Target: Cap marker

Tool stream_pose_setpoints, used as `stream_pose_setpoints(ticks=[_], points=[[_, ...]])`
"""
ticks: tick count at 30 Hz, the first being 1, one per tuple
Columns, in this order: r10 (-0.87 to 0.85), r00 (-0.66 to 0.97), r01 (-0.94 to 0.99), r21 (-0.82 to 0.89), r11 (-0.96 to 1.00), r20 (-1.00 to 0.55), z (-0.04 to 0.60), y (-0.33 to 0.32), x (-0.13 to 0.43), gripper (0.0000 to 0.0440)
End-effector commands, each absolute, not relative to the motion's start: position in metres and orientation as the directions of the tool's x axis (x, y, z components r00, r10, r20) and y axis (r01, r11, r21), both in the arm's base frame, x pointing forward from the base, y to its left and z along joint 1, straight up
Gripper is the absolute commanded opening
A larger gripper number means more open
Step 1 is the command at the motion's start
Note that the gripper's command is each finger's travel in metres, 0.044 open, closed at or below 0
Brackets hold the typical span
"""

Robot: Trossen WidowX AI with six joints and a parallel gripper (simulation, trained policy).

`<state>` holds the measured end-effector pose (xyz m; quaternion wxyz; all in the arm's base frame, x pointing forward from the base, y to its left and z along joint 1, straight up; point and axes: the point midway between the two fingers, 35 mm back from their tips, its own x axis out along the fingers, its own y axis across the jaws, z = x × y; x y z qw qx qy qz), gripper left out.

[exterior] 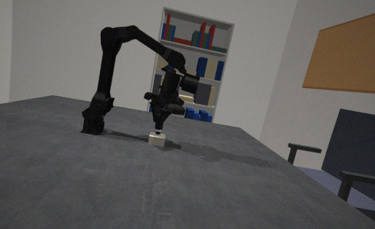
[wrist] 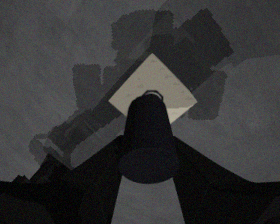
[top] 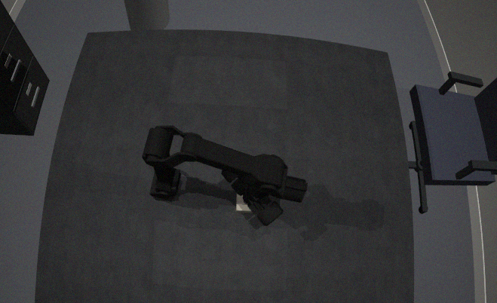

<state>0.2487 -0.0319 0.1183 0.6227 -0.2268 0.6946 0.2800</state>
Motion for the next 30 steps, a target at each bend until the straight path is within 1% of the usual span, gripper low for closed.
stream_pose_setpoints(ticks=[1,13,15,30], points=[[0.042,-0.151,-0.678,0.135,0.723,-0.988,0.102,-0.030,0.246,0.0009],[0.028,-0.148,-0.718,0.127,0.685,-0.989,0.085,-0.032,0.245,0.0022],[0.024,-0.154,-0.719,0.129,0.682,-0.988,0.081,-0.032,0.243,0.0074],[-0.001,-0.132,-0.768,0.101,0.633,-0.991,0.075,-0.037,0.241,0.0107]])
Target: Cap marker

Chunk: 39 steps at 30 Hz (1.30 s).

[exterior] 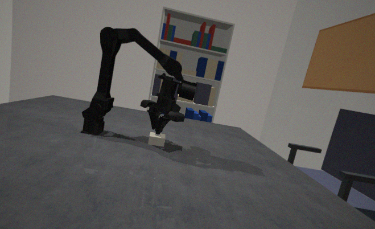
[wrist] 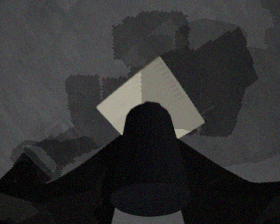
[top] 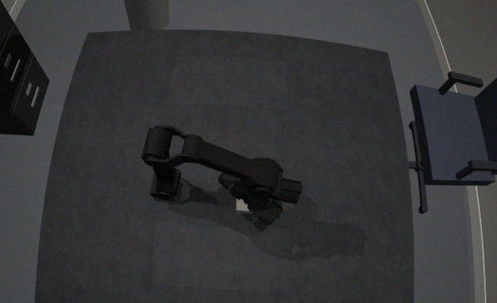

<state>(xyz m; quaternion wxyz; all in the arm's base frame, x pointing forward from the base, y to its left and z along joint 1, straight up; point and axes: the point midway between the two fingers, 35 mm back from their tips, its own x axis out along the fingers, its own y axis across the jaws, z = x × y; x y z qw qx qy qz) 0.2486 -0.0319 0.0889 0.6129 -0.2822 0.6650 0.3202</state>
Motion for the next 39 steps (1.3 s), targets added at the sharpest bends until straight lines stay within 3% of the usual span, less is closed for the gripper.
stream_pose_setpoints(ticks=[1,16,18,28,39], points=[[-0.001,-0.129,-0.771,0.100,0.629,-0.992,0.075,-0.037,0.241,0.0109],[-0.015,-0.089,-0.812,0.064,0.580,-0.996,0.074,-0.042,0.243,0.0146],[-0.011,-0.091,-0.817,0.069,0.573,-0.996,0.076,-0.041,0.240,0.0177],[-0.018,-0.043,-0.842,0.026,0.539,-0.999,0.087,-0.038,0.235,0.0429],[-0.034,0.059,-0.856,-0.068,0.513,-0.998,0.123,-0.039,0.243,0.0440]])
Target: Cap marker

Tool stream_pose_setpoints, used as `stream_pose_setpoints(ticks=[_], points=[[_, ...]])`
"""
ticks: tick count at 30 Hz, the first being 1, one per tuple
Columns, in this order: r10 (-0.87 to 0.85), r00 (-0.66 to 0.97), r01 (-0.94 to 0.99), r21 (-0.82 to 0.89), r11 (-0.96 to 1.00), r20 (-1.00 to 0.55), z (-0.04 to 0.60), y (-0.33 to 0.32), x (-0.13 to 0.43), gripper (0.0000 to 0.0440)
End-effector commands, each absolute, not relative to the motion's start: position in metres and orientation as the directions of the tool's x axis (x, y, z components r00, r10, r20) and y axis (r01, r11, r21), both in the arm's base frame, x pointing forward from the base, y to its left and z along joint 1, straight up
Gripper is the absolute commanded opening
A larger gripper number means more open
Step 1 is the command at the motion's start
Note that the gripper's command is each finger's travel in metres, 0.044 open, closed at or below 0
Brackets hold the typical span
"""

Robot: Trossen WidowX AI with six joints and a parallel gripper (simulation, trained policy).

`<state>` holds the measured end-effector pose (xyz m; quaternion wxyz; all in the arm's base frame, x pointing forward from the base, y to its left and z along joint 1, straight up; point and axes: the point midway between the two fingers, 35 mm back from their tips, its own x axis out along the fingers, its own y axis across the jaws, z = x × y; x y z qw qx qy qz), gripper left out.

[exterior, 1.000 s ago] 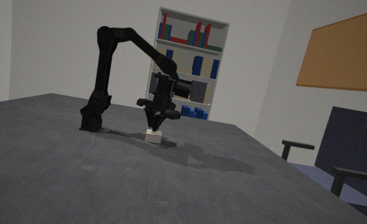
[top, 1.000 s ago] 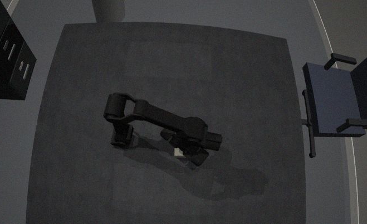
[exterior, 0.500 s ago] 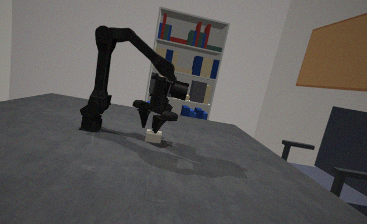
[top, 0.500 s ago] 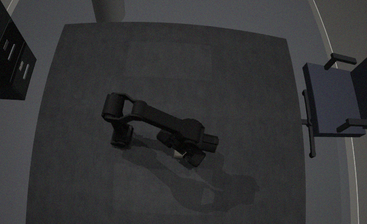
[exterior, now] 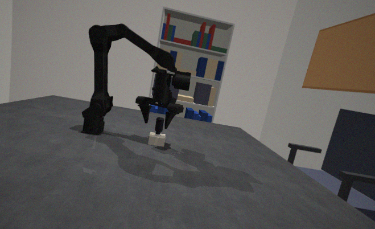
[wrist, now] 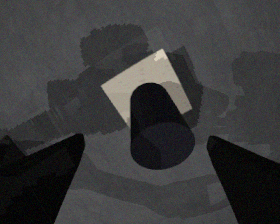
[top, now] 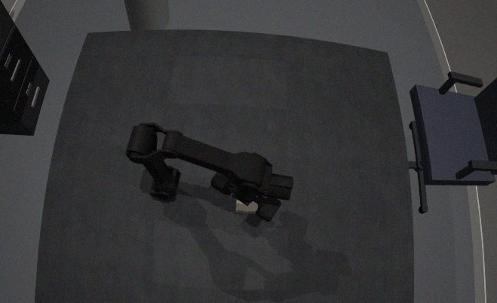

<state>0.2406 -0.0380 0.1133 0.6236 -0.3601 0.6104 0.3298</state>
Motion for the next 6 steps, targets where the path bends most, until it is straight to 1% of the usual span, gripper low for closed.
stream_pose_setpoints(ticks=[1,6], points=[[-0.036,0.064,-0.857,-0.074,0.509,-0.997,0.126,-0.039,0.242,0.0440],[-0.041,0.092,-0.866,-0.100,0.490,-0.995,0.139,-0.039,0.242,0.0440]])
